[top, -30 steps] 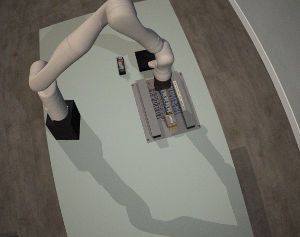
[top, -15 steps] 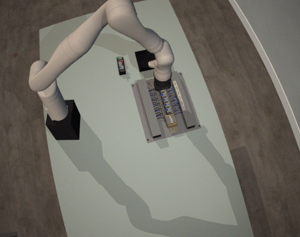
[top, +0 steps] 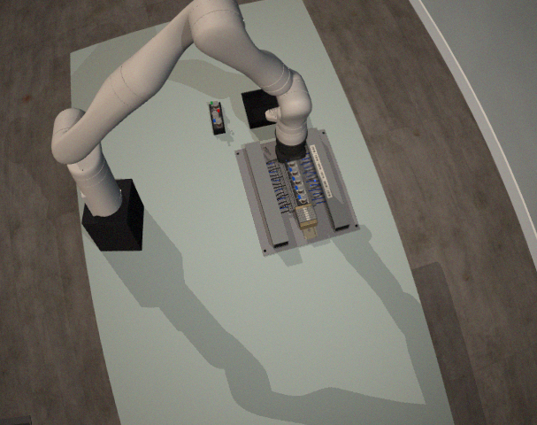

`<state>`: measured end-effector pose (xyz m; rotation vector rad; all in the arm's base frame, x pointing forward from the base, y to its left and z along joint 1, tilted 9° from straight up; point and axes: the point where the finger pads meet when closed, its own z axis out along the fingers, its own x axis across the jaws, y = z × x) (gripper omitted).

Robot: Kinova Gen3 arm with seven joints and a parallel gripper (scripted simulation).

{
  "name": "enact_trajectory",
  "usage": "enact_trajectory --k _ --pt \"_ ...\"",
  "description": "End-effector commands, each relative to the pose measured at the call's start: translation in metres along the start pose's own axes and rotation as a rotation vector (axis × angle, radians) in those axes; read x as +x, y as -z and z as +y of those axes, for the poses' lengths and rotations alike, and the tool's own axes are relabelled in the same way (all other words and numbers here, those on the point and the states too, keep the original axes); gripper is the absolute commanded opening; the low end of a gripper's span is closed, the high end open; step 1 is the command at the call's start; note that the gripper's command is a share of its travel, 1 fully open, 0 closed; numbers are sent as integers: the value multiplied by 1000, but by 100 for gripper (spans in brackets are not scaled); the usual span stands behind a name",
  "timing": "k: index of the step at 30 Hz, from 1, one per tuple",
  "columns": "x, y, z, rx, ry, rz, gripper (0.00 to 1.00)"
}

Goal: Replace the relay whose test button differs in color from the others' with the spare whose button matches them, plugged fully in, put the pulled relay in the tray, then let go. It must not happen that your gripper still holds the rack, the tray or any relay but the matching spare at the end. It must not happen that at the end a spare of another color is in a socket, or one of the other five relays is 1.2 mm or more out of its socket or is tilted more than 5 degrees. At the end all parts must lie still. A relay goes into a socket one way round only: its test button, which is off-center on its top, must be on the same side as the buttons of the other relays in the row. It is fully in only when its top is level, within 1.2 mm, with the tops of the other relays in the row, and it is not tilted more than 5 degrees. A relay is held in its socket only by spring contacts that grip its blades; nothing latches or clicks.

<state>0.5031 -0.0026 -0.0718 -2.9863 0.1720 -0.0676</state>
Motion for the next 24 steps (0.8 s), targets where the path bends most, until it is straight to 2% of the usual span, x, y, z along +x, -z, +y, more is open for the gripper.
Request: enact_trajectory --k 1,24 --pt "1 1 0 0 0 2 0" --pt "1 6 0 0 0 1 0"
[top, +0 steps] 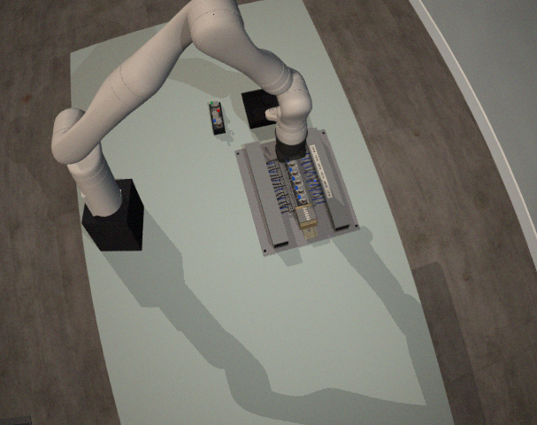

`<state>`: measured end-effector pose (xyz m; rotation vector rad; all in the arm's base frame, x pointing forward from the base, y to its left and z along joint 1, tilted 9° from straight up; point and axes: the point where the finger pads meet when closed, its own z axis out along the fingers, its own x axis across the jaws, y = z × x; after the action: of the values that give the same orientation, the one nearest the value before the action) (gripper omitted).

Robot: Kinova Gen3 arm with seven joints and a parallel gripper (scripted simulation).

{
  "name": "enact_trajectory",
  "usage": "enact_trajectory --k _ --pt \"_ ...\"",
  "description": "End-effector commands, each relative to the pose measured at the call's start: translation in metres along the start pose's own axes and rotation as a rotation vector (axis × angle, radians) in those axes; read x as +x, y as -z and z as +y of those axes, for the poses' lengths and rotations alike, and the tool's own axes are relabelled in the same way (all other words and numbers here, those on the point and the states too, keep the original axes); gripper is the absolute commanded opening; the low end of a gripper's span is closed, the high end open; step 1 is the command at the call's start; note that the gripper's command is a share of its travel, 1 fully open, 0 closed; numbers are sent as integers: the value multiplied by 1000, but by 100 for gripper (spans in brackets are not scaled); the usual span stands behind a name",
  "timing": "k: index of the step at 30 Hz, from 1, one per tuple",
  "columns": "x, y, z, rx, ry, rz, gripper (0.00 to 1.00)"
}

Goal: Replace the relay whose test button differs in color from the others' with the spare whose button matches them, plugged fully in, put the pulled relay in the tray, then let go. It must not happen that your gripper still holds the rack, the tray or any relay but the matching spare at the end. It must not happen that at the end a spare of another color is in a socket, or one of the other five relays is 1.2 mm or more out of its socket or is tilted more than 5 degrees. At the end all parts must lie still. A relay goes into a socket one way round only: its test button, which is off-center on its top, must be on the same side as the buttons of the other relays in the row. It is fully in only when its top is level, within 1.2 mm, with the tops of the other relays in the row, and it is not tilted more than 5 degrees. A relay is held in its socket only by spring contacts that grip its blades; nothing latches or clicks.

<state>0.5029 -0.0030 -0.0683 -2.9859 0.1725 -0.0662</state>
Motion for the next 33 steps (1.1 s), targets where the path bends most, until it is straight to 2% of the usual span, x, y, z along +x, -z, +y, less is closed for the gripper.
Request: enact_trajectory --k 1,33 --pt "1 3 0 0 0 3 0" --pt "0 13 0 0 0 2 0"
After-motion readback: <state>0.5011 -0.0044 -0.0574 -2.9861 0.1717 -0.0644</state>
